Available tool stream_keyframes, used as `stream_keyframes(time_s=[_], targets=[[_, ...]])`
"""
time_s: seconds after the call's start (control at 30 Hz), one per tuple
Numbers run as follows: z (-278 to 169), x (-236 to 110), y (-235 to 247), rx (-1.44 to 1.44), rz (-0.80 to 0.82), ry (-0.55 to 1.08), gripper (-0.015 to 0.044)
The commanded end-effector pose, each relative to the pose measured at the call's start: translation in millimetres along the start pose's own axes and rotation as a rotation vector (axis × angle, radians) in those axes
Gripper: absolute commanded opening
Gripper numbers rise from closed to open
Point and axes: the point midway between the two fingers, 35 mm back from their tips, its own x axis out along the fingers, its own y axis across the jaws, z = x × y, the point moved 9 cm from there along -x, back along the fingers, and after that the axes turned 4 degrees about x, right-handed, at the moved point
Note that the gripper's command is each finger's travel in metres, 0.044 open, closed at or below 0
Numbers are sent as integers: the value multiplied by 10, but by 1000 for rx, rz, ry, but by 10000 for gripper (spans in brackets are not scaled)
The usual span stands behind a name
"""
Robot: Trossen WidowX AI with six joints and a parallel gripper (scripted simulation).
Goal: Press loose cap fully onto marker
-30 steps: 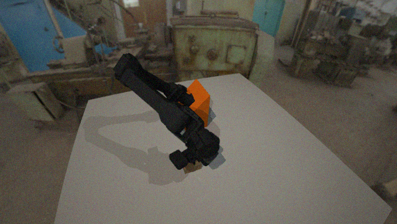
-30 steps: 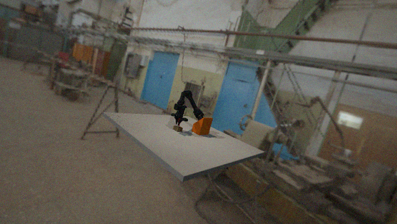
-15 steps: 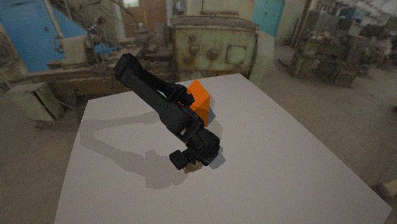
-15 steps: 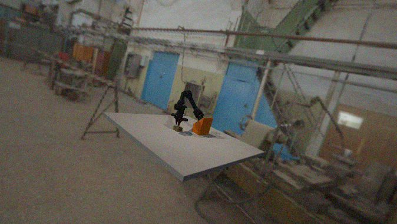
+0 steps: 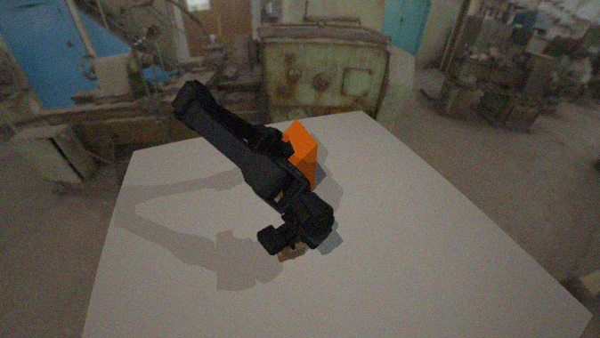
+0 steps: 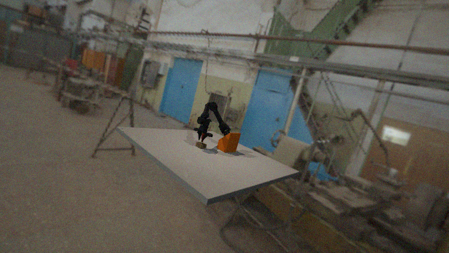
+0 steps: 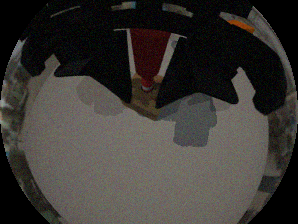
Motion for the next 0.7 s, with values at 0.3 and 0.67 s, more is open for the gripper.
stream_keyframes(time_s=[0.3,0.67], targets=[[-12,55,-5,4,10,17,440],[78,-750,-15,-1,3,-2,440]])
